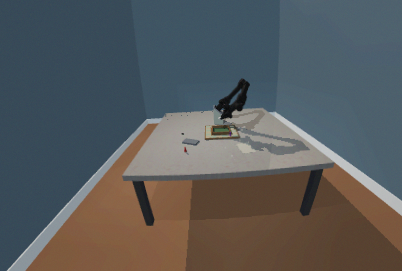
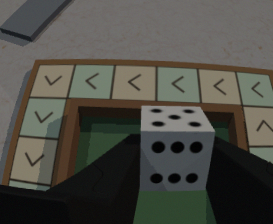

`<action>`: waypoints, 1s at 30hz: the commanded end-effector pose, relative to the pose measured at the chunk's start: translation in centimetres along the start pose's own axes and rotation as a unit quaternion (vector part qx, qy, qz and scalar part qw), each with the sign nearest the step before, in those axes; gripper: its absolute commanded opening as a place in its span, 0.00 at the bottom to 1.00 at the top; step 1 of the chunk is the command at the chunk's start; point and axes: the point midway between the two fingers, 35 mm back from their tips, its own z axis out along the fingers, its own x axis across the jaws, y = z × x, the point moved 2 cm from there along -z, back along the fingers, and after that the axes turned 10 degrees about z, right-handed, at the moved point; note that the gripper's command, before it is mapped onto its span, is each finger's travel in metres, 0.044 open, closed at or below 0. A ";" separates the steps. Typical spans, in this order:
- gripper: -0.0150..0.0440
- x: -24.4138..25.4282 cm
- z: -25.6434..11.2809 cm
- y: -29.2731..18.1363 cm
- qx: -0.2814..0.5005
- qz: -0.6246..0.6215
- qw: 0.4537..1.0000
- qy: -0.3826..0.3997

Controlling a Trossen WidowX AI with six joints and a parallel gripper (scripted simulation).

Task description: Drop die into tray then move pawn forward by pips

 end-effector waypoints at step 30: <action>1.00 0.0 1.2 2.3 0.195 -0.023 0.977 -0.083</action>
